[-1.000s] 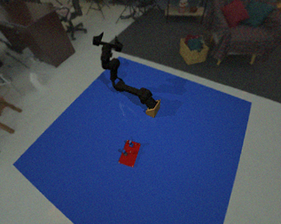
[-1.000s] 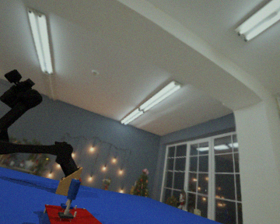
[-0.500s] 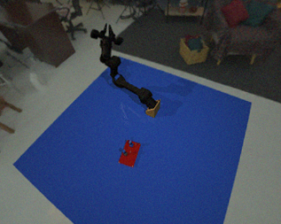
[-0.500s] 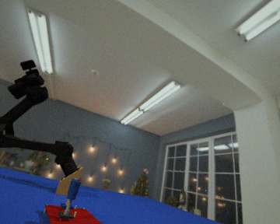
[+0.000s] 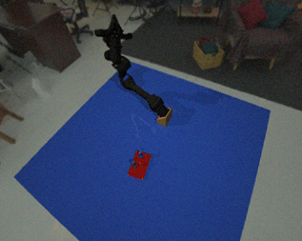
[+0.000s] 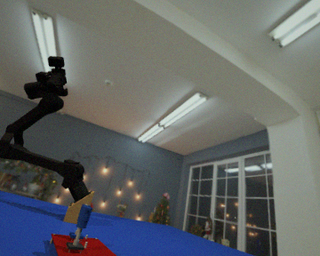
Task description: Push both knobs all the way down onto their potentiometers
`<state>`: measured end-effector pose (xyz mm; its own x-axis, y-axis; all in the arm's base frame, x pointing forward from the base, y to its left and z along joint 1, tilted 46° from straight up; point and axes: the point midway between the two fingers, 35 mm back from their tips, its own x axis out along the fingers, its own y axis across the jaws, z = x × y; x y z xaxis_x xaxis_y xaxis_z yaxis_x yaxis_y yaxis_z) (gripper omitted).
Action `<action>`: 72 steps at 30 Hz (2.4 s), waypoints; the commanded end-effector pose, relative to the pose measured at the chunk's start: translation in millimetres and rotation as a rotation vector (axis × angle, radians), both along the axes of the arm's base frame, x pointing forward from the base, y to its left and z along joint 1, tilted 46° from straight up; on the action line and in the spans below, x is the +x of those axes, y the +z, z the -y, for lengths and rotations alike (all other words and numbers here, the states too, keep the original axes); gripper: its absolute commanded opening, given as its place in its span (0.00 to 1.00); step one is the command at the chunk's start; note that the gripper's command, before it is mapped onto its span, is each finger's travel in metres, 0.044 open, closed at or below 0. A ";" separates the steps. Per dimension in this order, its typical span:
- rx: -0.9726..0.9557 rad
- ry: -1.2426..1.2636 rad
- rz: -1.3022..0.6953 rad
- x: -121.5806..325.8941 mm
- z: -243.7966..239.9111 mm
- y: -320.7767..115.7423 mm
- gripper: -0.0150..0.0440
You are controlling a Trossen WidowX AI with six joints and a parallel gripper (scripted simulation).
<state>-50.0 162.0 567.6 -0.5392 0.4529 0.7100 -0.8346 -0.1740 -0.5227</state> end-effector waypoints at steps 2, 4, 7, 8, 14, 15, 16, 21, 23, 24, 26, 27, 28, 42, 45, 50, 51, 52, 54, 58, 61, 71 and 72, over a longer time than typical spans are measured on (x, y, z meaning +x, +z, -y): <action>-0.106 -0.038 -0.107 24.4 -31.6 -1.1 0.25; -0.150 -0.057 -0.150 35.2 -44.6 -3.8 0.25; -0.215 -0.087 -0.216 52.1 -63.5 -9.2 0.25; -0.236 -0.098 -0.238 57.9 -69.5 -11.4 0.25; -0.358 -0.166 -0.373 94.2 -103.1 -27.6 0.25; -0.377 -0.178 -0.395 100.4 -108.2 -30.8 0.25; -0.397 -0.190 -0.418 106.7 -113.2 -34.2 0.25; -0.468 -0.238 -0.491 132.3 -127.6 -50.6 0.25; -0.489 -0.253 -0.511 141.0 -130.5 -56.8 0.25; -0.500 -0.260 -0.521 145.3 -131.9 -59.9 0.25; -0.523 -0.276 -0.548 153.6 -136.4 -65.5 0.25; -0.528 -0.290 -0.555 157.6 -138.1 -68.2 0.25; -0.534 -0.314 -0.567 163.9 -140.6 -72.4 0.25; -0.769 -0.534 -0.864 254.4 -172.5 -151.7 0.25; -0.817 -0.581 -0.933 271.4 -174.9 -169.6 0.25; -0.896 -0.663 -1.046 298.2 -175.4 -200.8 0.25; -0.913 -0.681 -1.069 303.3 -175.3 -207.6 0.25; -0.931 -0.699 -1.092 308.4 -175.1 -214.6 0.25; -0.966 -0.736 -1.139 318.3 -174.1 -228.7 0.25; -1.036 -0.813 -1.229 336.3 -169.7 -257.3 0.25; -1.085 -0.887 -1.285 351.3 -161.9 -281.1 0.25; -1.224 -1.070 -1.444 379.3 -137.2 -340.0 0.25; -1.242 -1.092 -1.464 381.6 -133.8 -346.7 0.25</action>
